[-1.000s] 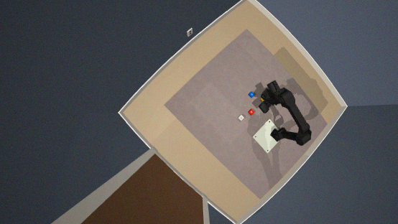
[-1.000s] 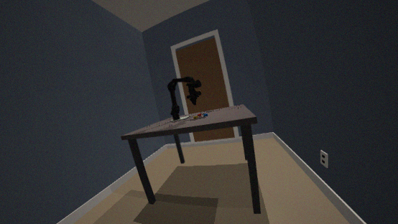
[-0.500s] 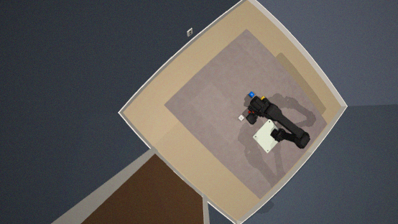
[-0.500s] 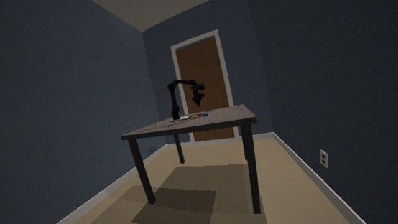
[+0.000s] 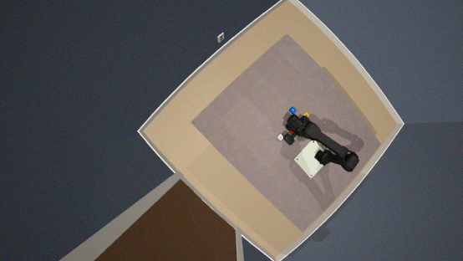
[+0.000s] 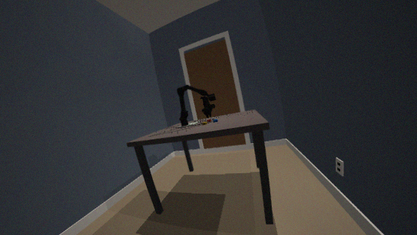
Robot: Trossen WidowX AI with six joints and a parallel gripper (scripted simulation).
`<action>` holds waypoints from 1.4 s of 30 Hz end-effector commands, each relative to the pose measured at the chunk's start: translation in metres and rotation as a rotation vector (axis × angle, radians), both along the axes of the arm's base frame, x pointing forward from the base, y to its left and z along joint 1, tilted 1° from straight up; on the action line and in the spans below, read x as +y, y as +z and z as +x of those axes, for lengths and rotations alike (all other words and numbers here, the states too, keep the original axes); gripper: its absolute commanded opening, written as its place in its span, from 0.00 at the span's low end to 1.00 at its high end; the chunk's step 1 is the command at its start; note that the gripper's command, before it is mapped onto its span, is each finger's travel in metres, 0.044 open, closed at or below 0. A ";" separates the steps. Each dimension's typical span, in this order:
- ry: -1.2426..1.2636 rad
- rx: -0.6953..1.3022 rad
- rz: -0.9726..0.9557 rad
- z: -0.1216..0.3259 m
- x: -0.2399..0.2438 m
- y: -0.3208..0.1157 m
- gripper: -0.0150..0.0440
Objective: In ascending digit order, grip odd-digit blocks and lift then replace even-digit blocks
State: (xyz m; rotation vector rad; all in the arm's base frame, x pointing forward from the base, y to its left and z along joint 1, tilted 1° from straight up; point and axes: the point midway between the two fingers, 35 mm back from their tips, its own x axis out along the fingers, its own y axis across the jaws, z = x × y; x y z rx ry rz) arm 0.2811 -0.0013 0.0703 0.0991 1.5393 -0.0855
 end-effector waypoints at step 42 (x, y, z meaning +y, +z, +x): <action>-0.005 0.015 0.002 -0.003 0.001 -0.033 0.46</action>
